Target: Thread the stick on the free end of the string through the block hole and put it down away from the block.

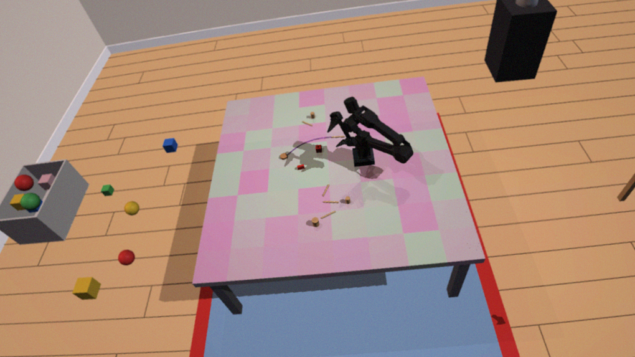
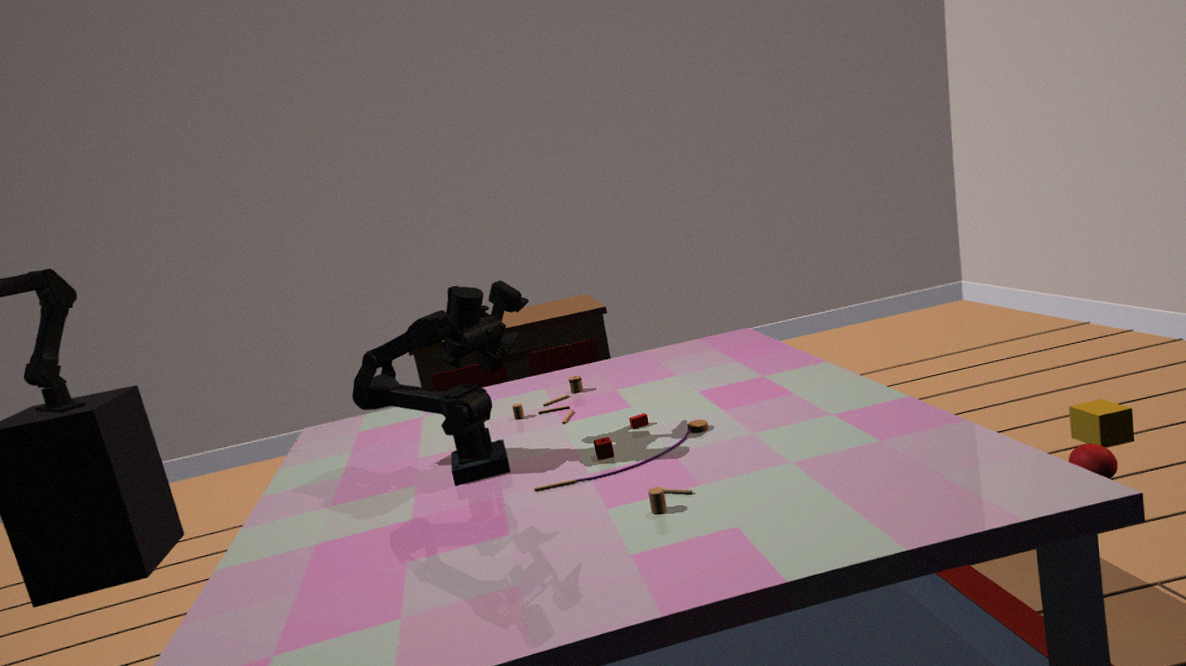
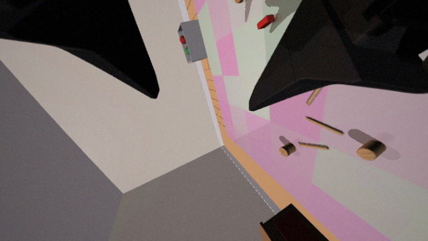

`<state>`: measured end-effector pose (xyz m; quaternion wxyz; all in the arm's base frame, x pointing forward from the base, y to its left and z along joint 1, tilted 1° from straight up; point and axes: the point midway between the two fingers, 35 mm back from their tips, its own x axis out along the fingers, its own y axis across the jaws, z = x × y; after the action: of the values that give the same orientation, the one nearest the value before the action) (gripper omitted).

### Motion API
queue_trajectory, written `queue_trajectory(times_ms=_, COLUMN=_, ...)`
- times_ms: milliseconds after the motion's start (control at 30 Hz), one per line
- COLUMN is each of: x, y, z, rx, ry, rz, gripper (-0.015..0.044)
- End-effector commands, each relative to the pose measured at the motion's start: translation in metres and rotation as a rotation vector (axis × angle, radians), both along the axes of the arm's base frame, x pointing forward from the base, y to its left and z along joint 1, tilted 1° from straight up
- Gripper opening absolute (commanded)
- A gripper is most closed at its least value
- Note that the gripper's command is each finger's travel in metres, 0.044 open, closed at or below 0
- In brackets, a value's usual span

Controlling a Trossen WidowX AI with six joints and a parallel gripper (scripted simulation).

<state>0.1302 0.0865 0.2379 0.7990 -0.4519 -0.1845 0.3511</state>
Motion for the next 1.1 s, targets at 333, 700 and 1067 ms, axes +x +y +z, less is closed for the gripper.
queue_trajectory(times_ms=333, x=0.052, y=-0.049, z=-0.015, rx=-0.015, ry=0.320, rz=-0.241, gripper=0.0440)
queue_trajectory(times_ms=700, x=0.101, y=-0.119, z=-0.084, rx=-0.251, ry=0.847, rz=-0.478, gripper=0.0440)
queue_trajectory(times_ms=1067, x=0.111, y=-0.173, z=-0.166, rx=-0.732, ry=1.334, rz=-0.514, gripper=0.0440)
